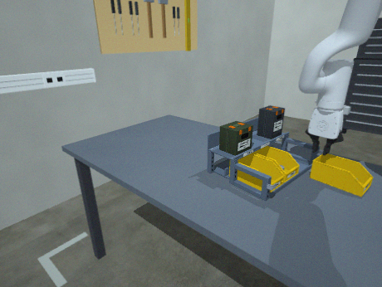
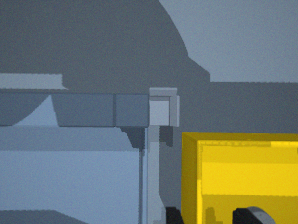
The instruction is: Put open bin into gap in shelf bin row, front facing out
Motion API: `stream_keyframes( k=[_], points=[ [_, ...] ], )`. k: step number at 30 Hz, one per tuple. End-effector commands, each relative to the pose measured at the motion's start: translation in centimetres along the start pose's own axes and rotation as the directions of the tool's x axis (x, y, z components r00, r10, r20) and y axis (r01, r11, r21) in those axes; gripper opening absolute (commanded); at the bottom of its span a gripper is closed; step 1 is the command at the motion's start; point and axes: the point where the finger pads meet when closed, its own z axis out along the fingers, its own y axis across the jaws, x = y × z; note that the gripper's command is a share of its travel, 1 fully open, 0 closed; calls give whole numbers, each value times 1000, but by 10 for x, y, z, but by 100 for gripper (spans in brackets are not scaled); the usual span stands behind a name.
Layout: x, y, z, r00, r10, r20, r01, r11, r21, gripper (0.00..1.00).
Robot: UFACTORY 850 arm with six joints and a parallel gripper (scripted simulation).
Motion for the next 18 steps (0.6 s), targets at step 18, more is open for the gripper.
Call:
stream_keyframes(
  k=[18],
  points=[
    [0, -1, 15, 1000, 0, 0, 0, 1000, 2, 34]
  ],
)
